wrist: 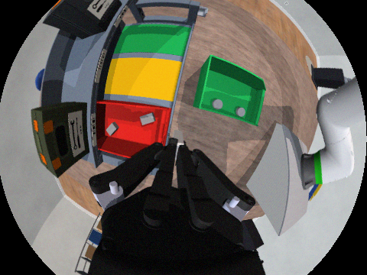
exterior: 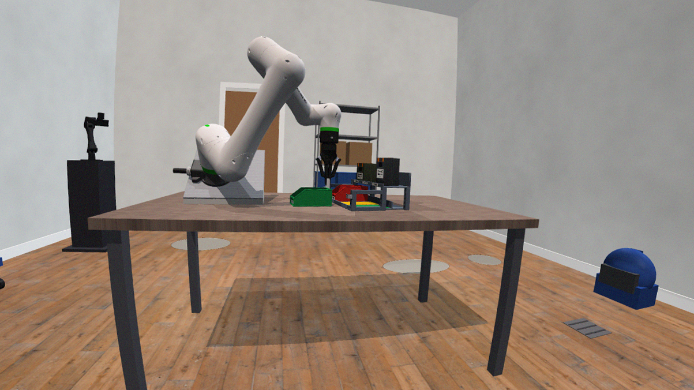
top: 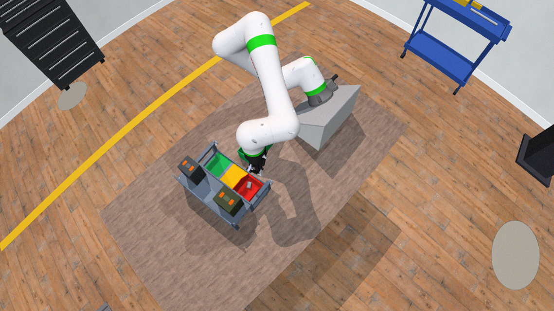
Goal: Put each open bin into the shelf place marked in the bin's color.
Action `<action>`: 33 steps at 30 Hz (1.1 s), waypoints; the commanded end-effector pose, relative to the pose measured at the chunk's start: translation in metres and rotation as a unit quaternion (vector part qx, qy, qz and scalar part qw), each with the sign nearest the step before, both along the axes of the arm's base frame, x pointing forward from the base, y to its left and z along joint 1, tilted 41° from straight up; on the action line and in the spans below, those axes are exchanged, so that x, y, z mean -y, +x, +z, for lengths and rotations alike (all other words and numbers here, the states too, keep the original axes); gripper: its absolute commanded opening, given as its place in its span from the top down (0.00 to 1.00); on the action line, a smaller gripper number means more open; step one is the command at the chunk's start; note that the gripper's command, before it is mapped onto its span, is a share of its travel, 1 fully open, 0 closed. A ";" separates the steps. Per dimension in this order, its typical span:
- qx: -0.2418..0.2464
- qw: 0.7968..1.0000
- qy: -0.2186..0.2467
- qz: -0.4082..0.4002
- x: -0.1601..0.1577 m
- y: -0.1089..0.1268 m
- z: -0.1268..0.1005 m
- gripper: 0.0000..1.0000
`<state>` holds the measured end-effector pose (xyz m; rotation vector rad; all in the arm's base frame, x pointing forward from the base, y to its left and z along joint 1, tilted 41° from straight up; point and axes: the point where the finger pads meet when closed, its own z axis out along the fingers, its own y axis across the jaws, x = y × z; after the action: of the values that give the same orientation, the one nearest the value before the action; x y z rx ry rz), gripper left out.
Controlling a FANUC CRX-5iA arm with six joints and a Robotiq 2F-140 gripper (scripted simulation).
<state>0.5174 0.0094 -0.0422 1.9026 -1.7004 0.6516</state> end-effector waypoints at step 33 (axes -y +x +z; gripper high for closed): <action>0.000 1.000 0.000 0.000 -0.035 -0.001 0.041 1.00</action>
<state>0.5163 0.0443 -0.0015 1.9025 -1.7004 0.6515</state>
